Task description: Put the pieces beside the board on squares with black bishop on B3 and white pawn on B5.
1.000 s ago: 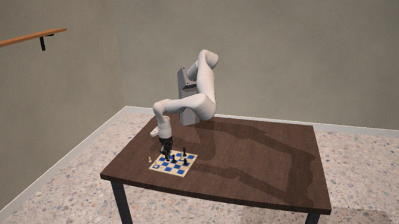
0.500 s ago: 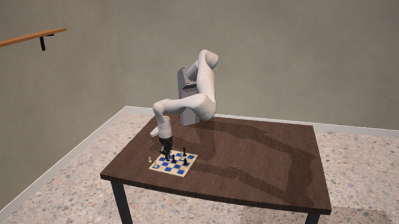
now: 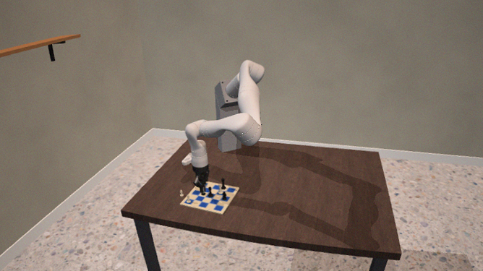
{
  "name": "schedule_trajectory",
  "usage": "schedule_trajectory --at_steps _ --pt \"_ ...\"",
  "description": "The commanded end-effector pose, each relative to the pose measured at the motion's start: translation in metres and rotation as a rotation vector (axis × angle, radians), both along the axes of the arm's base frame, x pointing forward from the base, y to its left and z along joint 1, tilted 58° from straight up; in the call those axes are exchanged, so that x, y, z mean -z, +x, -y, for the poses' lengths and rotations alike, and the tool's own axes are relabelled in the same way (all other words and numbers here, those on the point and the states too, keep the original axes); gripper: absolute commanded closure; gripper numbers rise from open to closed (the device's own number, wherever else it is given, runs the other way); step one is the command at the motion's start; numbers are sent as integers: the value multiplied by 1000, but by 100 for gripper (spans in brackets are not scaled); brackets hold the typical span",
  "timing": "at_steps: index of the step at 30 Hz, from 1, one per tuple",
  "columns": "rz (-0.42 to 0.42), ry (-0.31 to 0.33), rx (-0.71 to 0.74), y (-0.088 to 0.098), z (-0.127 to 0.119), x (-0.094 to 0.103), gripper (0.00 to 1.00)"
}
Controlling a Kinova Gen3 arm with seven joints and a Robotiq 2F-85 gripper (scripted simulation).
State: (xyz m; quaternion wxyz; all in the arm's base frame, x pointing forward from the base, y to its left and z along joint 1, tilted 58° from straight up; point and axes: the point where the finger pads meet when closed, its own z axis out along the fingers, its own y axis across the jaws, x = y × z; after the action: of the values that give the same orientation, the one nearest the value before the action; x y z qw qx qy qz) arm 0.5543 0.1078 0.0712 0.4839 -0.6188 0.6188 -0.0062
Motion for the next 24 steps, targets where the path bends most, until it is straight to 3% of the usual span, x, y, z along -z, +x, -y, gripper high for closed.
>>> schedule_trajectory --at_steps 1,2,6,7,12,13,15,16,24 --pt "1 0 1 0 1 0 100" --pt "1 0 1 0 1 0 93" --pt "1 0 1 0 1 0 93" --pt "1 0 1 0 1 0 85" --pt "1 0 1 0 1 0 78" --pt "1 0 1 0 1 0 71" --pt "1 0 1 0 1 0 71" --pt "1 0 1 0 1 0 63" --pt "1 0 1 0 1 0 63"
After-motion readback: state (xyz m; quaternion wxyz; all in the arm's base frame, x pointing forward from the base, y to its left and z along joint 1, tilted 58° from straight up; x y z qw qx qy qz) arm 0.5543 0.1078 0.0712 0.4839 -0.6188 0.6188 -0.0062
